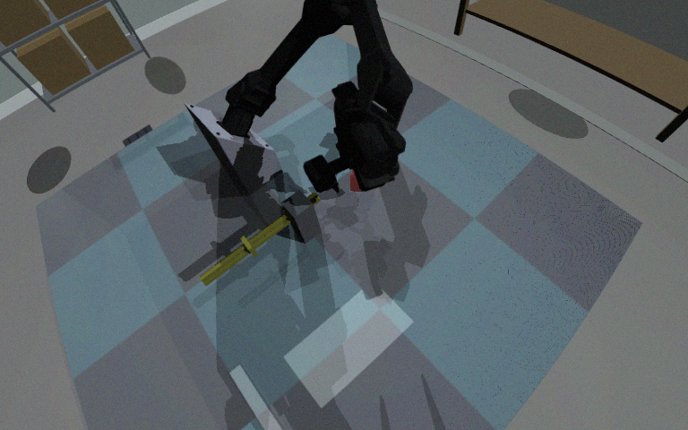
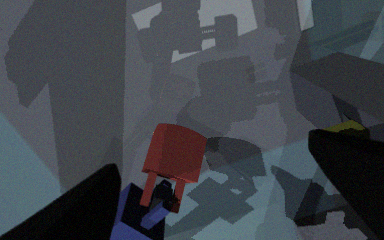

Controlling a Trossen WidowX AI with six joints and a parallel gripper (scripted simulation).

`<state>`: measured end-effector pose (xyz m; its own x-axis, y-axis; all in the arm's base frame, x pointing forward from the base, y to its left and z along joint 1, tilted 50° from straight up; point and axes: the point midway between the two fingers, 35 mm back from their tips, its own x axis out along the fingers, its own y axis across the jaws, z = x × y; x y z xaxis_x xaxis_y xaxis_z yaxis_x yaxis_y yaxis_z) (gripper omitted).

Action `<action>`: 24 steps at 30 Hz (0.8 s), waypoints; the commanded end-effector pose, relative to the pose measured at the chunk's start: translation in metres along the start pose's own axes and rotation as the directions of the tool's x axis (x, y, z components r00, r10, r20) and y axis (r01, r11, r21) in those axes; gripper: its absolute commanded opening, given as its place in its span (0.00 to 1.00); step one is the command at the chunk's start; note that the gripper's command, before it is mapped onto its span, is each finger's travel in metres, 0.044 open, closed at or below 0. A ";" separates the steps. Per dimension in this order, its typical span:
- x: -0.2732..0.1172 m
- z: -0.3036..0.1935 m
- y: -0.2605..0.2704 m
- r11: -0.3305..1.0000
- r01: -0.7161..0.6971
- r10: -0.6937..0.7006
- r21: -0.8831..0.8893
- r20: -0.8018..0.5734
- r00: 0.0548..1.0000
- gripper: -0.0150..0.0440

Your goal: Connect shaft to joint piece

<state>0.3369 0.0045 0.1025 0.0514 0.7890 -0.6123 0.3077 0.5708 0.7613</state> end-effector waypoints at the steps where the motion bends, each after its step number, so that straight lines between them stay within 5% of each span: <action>1: 0.003 0.002 0.000 0.993 -0.020 0.024 0.116 -0.035 0.999 1.00; 13: 0.013 0.007 -0.002 0.879 -0.016 0.097 0.477 -0.144 0.985 1.00; 24: 0.039 0.012 -0.003 0.868 -0.012 0.098 0.496 -0.147 0.984 1.00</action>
<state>0.3480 0.0190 0.0829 -0.0507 0.8634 -0.5019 0.7311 0.3745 0.5703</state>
